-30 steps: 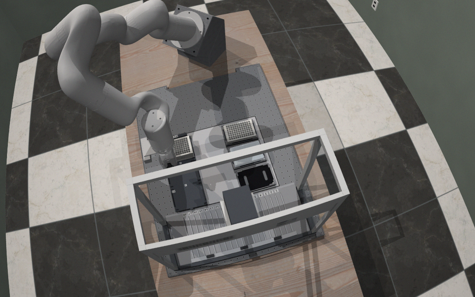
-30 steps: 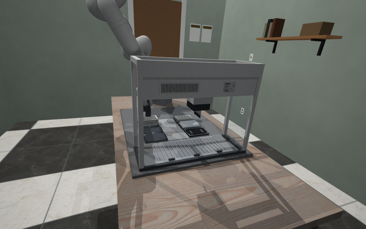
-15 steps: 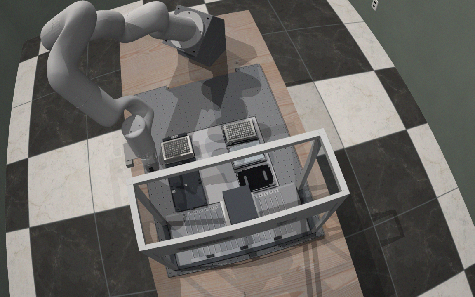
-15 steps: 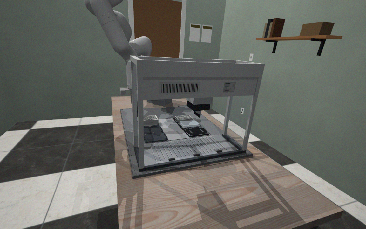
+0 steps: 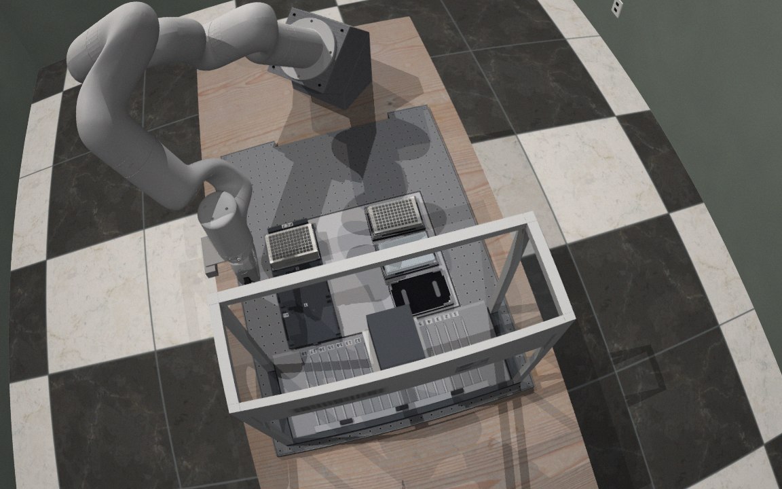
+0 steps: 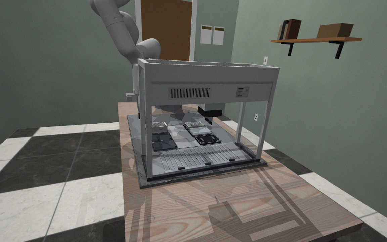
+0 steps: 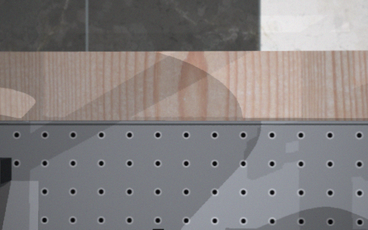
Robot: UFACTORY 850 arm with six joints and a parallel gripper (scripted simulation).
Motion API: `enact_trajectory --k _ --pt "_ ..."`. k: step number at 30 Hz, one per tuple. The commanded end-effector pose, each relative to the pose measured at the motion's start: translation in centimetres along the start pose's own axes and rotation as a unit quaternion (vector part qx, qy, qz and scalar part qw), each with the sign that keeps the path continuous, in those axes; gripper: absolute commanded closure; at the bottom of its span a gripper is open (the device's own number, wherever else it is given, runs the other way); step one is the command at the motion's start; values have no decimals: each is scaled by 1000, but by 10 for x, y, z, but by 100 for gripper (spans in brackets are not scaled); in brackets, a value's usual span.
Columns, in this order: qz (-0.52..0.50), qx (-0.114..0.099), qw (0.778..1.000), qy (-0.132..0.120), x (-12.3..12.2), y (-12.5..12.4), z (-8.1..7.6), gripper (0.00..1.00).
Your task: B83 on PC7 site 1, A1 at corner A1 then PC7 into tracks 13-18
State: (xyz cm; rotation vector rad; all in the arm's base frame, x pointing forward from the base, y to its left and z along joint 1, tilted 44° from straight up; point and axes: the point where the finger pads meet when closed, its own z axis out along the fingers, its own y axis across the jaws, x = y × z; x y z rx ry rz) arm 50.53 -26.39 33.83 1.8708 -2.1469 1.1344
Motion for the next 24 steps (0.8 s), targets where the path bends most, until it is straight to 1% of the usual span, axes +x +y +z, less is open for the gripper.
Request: enact_trajectory --k 1,16,18,24 --pt "0 1 1000 0 0 -1 2 0" --pt "0 0 1000 0 0 -1 27 0" --pt "0 0 1000 0 0 -1 27 0" --pt "0 0 1000 0 0 -1 37 0"
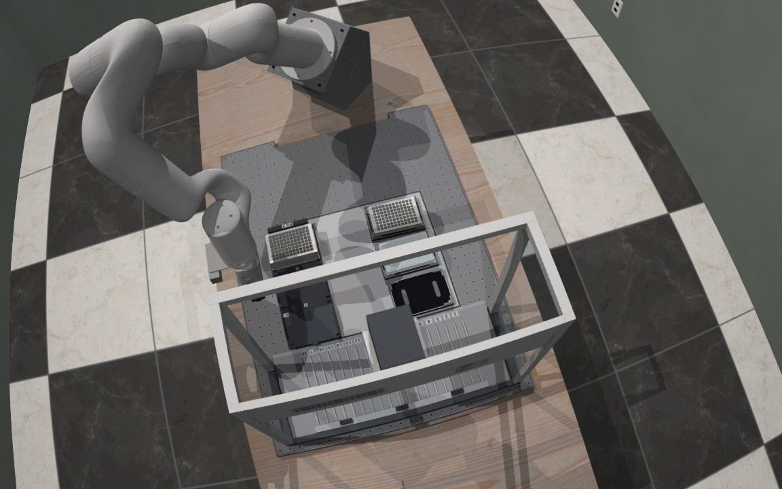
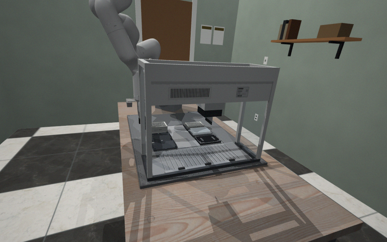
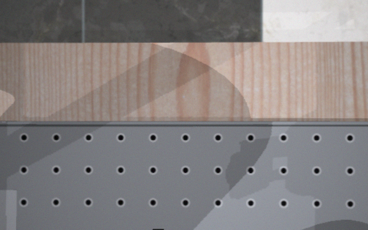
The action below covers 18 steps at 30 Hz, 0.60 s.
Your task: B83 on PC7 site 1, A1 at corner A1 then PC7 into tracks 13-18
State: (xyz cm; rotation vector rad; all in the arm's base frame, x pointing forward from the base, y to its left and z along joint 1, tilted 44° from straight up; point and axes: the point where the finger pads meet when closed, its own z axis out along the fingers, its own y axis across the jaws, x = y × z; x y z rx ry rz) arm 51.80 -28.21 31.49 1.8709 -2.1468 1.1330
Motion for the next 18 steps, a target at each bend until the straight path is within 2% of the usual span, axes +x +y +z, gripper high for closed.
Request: enact_trajectory --k 1,18 --pt "0 1 1000 0 0 -1 6 0" --pt "0 1 1000 0 0 -1 31 0"
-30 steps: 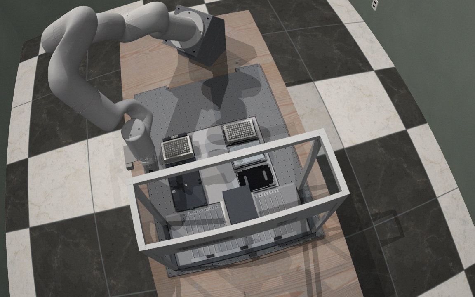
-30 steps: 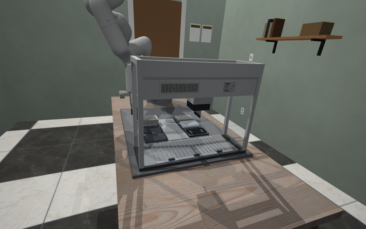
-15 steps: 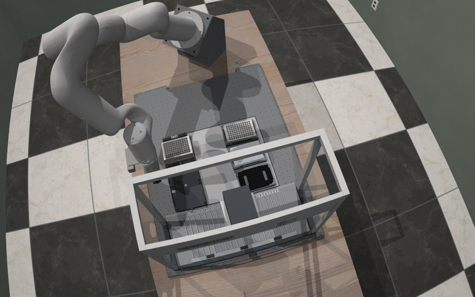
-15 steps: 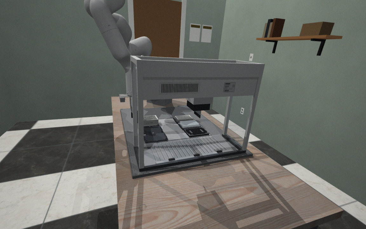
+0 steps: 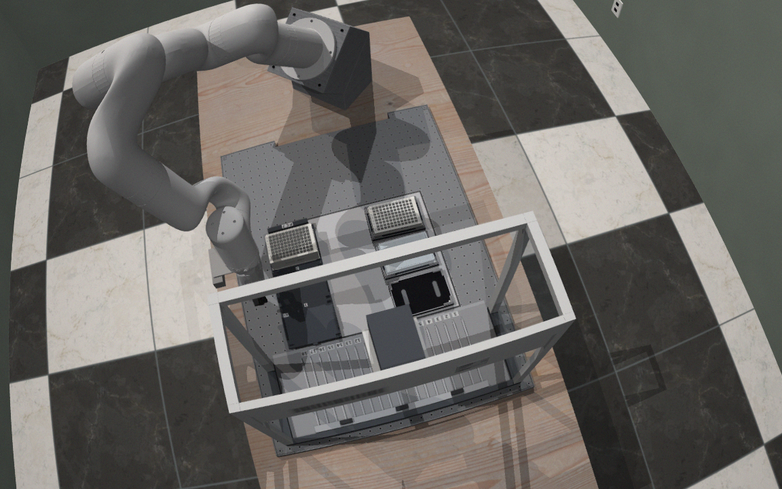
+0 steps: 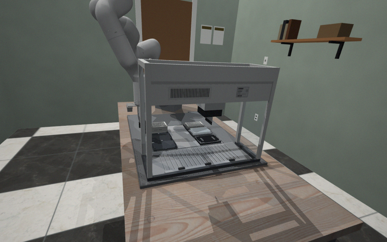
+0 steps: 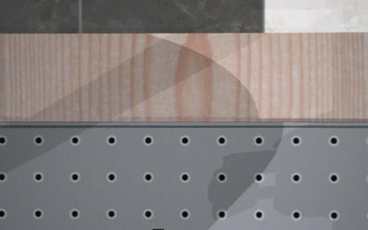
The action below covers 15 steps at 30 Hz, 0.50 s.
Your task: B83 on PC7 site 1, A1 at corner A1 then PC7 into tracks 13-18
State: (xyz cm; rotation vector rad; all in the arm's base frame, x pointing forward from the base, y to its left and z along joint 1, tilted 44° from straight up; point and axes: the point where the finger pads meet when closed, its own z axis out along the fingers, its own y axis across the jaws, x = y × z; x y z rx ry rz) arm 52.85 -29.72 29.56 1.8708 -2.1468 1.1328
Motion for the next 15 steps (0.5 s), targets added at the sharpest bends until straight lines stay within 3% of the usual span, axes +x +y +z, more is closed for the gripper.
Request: enact_trajectory --k 1,15 --pt "0 1 1000 0 0 -1 6 0" --pt "0 1 1000 0 0 -1 26 0"
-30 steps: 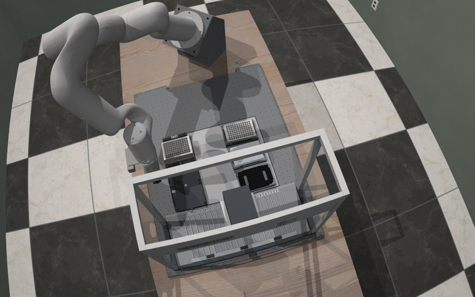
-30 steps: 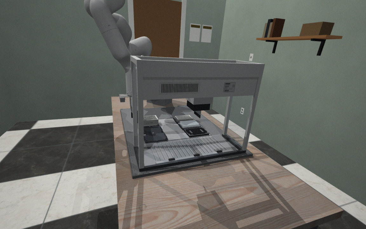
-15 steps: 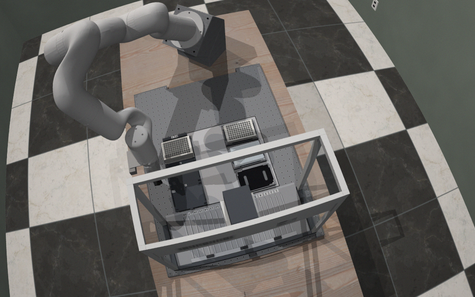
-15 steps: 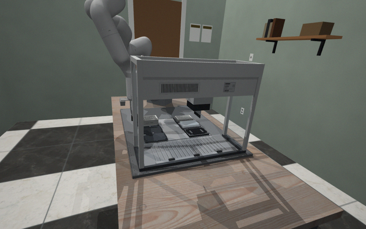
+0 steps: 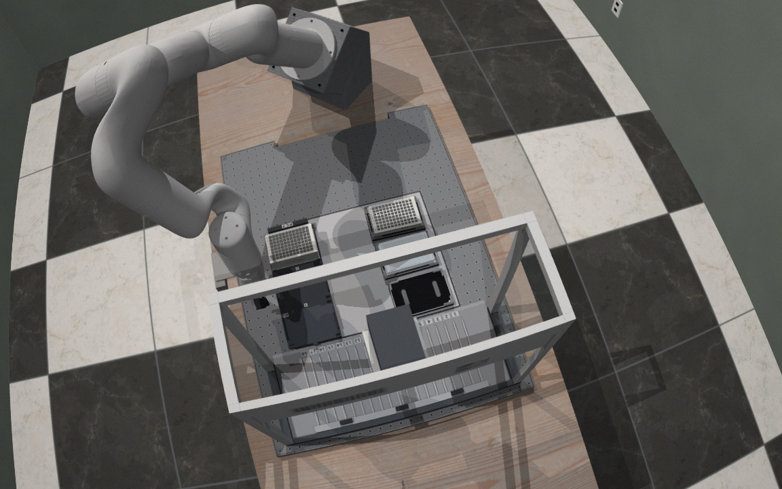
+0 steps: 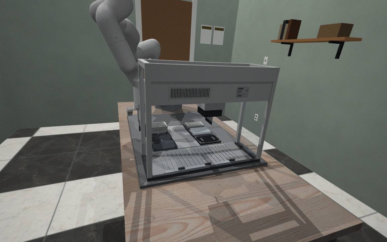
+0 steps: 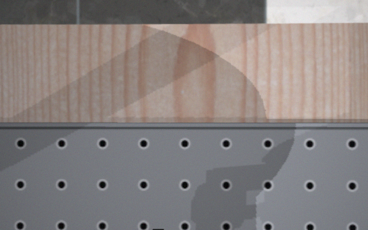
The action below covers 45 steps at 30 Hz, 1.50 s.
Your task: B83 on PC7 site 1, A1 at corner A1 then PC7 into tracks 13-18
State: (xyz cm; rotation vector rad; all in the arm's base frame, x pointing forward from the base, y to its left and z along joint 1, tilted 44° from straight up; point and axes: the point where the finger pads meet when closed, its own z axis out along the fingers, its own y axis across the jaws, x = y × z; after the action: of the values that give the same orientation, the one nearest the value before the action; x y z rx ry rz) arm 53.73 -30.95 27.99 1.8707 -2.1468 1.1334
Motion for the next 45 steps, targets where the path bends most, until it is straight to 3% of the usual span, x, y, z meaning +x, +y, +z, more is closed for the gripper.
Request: enact_trajectory --k 1,45 --pt "0 1 1000 0 0 -1 6 0" --pt "0 1 1000 0 0 -1 31 0"
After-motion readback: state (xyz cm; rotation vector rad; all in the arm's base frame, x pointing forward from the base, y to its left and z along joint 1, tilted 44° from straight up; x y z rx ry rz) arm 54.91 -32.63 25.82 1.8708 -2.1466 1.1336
